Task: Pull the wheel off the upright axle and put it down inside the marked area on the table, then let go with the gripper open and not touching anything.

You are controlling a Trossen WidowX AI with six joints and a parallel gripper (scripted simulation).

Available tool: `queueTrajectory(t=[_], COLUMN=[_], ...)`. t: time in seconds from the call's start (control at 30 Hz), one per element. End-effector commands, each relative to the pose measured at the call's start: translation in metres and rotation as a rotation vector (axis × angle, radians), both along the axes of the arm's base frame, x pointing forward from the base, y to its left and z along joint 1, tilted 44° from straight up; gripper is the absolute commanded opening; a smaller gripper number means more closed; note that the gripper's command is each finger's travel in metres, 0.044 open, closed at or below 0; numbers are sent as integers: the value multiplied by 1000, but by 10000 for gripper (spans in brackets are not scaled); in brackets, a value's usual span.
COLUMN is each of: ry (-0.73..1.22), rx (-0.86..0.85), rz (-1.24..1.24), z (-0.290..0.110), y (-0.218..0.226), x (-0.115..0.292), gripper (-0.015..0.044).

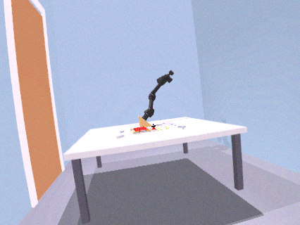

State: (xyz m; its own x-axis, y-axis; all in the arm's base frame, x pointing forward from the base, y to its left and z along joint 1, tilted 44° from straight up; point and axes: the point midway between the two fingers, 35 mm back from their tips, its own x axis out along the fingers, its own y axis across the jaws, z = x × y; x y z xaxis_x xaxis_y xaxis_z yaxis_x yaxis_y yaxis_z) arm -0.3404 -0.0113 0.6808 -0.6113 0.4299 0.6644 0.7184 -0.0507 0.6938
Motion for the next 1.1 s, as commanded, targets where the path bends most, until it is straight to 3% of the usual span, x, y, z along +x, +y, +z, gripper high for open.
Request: queueTrajectory(t=[0.0,0.1,0.63,1.07], ry=[4,58,452,810], rx=[-2,-30,-187,-250], rz=[0,7,71,109], z=[1,9,52,70], y=[1,10,58,89], x=[1,16,132,260], gripper=[374,300,300,300])
